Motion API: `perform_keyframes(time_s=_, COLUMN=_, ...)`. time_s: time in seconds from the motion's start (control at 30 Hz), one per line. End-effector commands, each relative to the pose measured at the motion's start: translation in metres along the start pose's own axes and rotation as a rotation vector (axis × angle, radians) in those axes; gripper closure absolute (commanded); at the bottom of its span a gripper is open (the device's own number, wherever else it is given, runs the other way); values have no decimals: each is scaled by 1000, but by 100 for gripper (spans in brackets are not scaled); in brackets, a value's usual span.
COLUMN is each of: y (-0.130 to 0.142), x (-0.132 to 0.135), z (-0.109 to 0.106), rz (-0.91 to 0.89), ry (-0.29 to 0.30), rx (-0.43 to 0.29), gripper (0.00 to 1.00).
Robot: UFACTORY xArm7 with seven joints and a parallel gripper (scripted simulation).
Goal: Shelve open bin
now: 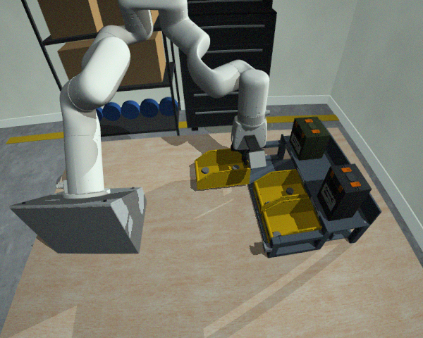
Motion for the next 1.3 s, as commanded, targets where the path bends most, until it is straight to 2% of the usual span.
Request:
perform_keyframes(time_s=0.0, y=0, x=-1, z=-2, rz=1, ry=-5, rx=0, gripper=100)
perform_keyframes(time_s=0.23, y=0, x=-11, z=-2, rz=0, ry=-5, rx=0, gripper=100)
perform_keyframes(time_s=0.63, y=0, x=-11, z=-2, rz=0, ry=-5, rx=0, gripper=100)
perform_keyframes(time_s=0.8, y=1, x=-21, z=-2, rz=0, ry=-5, rx=0, gripper=100)
perform_keyframes(time_s=1.27, y=2, x=-25, z=-2, rz=1, ry=-5, rx=0, gripper=100)
Point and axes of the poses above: the point where the finger pads meet when closed, its own z axis out along the fingers, its own x axis across the jaws, y = z × x, the point moved 9 cm from there along -z, back along the fingers, and after that the axes turned 5 degrees about z, right-handed, at the moved point
